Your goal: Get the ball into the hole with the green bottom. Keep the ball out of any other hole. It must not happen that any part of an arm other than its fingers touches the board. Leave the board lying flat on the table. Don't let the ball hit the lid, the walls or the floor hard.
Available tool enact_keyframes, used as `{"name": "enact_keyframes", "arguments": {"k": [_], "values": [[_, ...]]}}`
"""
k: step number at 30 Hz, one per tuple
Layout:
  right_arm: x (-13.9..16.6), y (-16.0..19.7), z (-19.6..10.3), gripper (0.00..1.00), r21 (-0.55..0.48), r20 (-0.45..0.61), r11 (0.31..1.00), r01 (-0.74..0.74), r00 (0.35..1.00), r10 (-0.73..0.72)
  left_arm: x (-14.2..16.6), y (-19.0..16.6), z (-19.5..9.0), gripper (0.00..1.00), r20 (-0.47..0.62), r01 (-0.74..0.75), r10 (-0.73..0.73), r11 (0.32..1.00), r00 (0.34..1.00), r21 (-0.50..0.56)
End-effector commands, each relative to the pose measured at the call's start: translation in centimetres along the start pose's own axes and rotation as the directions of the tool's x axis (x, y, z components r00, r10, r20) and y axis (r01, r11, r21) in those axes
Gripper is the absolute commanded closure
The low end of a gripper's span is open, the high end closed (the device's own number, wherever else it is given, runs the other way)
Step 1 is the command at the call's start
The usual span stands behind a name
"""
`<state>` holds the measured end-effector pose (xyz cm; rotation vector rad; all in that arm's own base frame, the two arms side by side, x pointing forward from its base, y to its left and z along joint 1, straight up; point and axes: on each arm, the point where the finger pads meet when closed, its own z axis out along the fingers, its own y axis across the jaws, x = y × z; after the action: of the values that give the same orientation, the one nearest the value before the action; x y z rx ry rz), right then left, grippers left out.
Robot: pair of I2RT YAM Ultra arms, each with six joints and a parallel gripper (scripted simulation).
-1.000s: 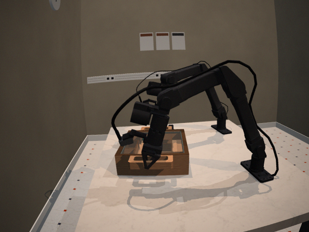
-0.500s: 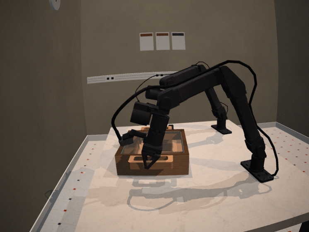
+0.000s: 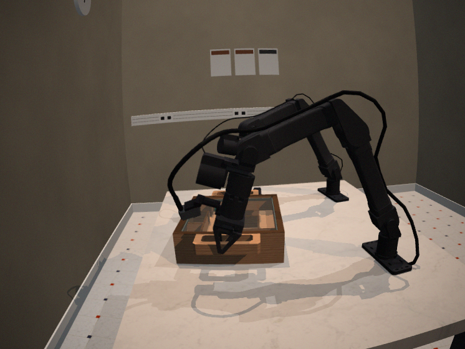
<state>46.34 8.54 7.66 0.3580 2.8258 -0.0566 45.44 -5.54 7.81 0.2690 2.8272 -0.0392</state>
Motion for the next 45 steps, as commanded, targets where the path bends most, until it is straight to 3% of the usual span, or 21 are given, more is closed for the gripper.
{"name": "enact_keyframes", "arguments": {"k": [1, 5, 7, 25, 26, 45], "values": [[-0.9, 0.2, -1.8, 0.61, -0.022, 0.051, 1.000, 0.004, 0.999, -0.002, -0.2, -0.5, -0.4, 1.00, 0.011, -0.001, 0.001, 1.000, 1.000, 0.007], [0.1, -0.2, -0.2, 0.61, -0.003, 0.013, 1.000, 0.006, 1.000, -0.006, 0.3, -0.2, 0.0, 1.00, -0.016, -0.016, 0.016, 1.000, 1.000, -0.004], [-1.1, 0.2, -1.1, 0.61, -0.018, 0.044, 1.000, 0.000, 0.999, 0.000, 0.5, -0.2, 0.2, 1.00, -0.023, -0.016, 0.016, 1.000, 1.000, -0.005], [-0.5, -0.5, -0.5, 0.61, 0.000, 0.011, 1.000, -0.004, 1.000, 0.004, 1.1, -0.2, 0.9, 1.00, -0.046, -0.020, 0.019, 1.000, 0.999, -0.005], [-0.4, -0.6, -0.5, 1.00, 0.001, 0.010, 1.000, -0.004, 1.000, 0.004, 1.1, -0.2, 0.9, 1.00, -0.047, -0.020, 0.020, 1.000, 0.999, -0.005], [0.0, -0.8, 1.2, 1.00, 0.020, -0.006, 1.000, -0.020, 1.000, 0.020, 1.6, -0.2, 1.2, 1.00, -0.062, -0.022, 0.022, 1.000, 0.998, -0.006]]}}
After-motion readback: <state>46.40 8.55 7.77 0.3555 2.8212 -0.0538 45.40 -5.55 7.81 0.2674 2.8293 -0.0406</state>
